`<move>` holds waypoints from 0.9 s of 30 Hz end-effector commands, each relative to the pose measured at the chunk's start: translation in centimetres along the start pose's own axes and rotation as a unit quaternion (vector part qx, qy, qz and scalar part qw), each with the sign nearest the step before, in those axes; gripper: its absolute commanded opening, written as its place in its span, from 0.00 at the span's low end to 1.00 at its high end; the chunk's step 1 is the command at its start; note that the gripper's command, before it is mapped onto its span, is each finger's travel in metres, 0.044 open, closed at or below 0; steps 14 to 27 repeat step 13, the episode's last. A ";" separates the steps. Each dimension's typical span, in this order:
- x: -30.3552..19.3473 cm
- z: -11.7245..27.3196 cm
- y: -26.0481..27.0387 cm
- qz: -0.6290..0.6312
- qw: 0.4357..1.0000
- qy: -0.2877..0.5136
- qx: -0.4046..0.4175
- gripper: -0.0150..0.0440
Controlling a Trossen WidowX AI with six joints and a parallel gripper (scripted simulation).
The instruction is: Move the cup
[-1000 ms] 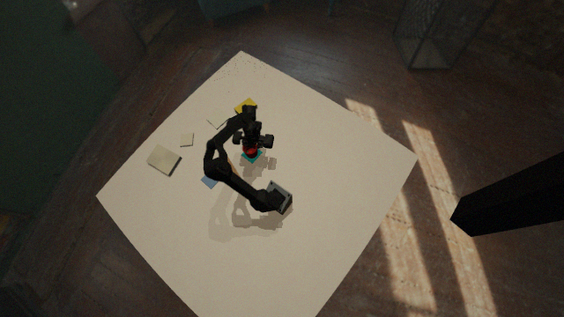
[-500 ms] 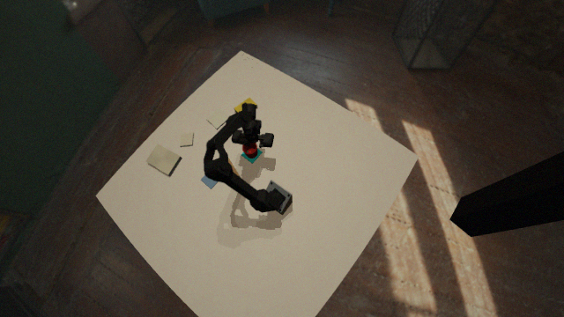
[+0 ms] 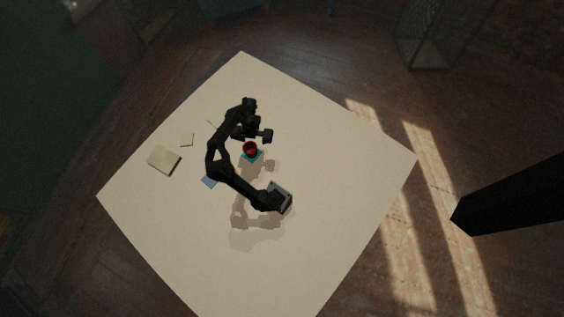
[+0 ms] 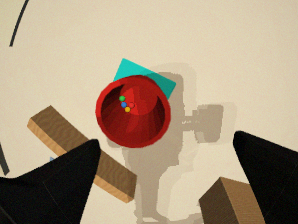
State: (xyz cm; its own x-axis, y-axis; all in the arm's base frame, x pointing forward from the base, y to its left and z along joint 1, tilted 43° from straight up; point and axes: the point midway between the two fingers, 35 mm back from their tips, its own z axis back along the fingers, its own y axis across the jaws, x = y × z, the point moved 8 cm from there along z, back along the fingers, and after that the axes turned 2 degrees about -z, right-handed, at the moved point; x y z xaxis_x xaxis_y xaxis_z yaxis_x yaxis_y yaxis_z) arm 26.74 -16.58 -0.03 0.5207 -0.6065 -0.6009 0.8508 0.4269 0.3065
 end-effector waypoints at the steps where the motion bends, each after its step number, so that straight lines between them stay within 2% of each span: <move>1: -0.1 1.9 0.1 0.006 1.000 -0.004 -0.003 1.00; 27: 0.1 2.2 0.0 0.002 1.000 -0.004 0.000 1.00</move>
